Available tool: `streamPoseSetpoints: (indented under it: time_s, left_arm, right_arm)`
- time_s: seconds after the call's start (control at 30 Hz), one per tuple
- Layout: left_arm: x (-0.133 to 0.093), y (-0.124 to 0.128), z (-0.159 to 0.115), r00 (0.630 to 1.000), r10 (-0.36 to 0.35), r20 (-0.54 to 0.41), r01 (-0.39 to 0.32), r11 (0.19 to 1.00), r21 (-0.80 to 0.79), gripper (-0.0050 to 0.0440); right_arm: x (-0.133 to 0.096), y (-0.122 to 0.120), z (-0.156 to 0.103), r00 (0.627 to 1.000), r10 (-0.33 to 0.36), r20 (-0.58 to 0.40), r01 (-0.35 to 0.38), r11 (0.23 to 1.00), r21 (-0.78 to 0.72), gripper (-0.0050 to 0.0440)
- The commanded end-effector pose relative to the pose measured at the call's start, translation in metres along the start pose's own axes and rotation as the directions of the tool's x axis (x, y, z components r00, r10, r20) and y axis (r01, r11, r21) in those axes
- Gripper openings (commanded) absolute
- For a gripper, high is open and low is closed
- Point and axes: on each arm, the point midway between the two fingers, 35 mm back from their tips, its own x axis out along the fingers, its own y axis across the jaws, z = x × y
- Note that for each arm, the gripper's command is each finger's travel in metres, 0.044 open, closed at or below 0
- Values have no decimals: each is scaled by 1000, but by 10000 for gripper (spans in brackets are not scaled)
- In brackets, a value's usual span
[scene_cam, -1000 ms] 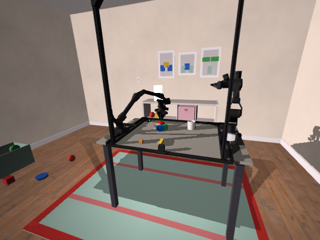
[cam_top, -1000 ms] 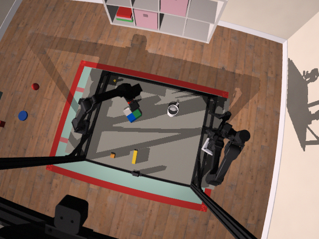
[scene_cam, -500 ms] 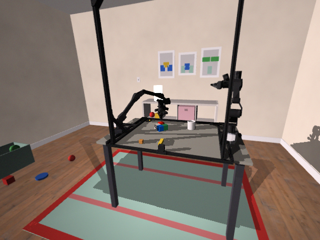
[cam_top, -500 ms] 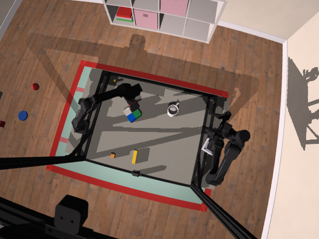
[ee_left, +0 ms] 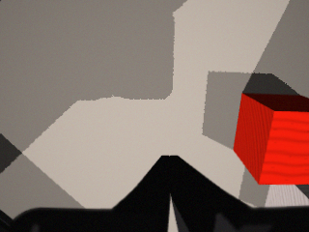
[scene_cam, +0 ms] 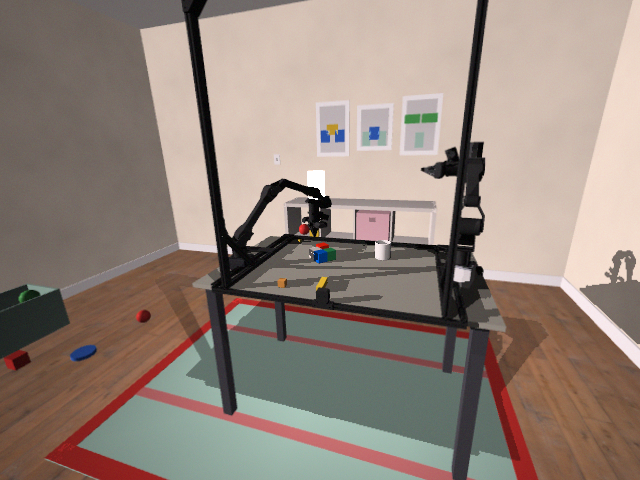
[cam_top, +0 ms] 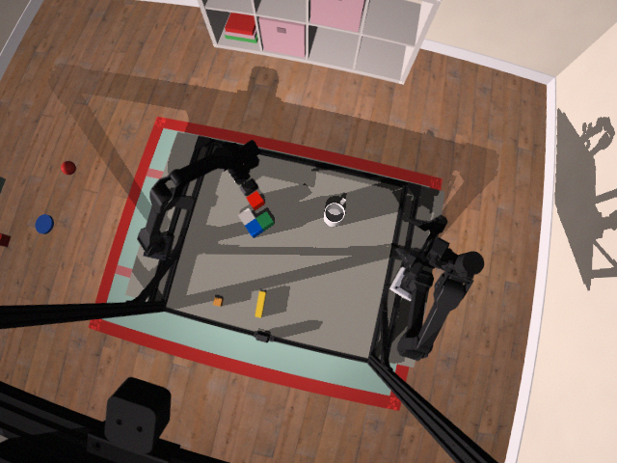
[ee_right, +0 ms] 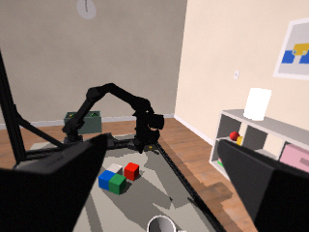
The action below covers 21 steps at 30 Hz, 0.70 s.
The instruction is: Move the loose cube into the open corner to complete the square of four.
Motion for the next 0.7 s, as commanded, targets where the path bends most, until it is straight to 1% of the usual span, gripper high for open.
streamPoseSetpoints:
  time_s: [0.0, 0.13, 0.17, 0.3, 0.37, 0.67]
  left_arm:
    - [0, -2, -2, 1000, -2, 1, 2, 1000, 27, 0]
    - [1, -2, -2, 1000, -2, 1, 2, 1000, 27, 0]
    - [5, -2, -2, 1000, -2, 1, 2, 1000, 27, 0]
    - [37, -2, -2, 1000, -2, 1, 2, 1000, 27, 0]
    - [49, -2, -2, 1000, -2, 1, 2, 1000, 27, 0]
    - [50, -2, -2, 1000, -2, 1, 2, 1000, 27, 0]
  right_arm:
    - [0, 1, 1, 1000, 5, 0, -5, 1000, 4, 400]
    - [0, 1, 1, 1000, 5, 0, -5, 1000, 4, 400]
    - [0, 1, 1, 1000, 5, 0, -5, 1000, 4, 400]
    - [0, 1, 1, 1000, 5, 0, -5, 1000, 4, 400]
    - [0, 1, 1, 1000, 5, 0, -5, 1000, 4, 400]
    - [0, 1, 1, 1000, 5, 0, -5, 1000, 4, 400]
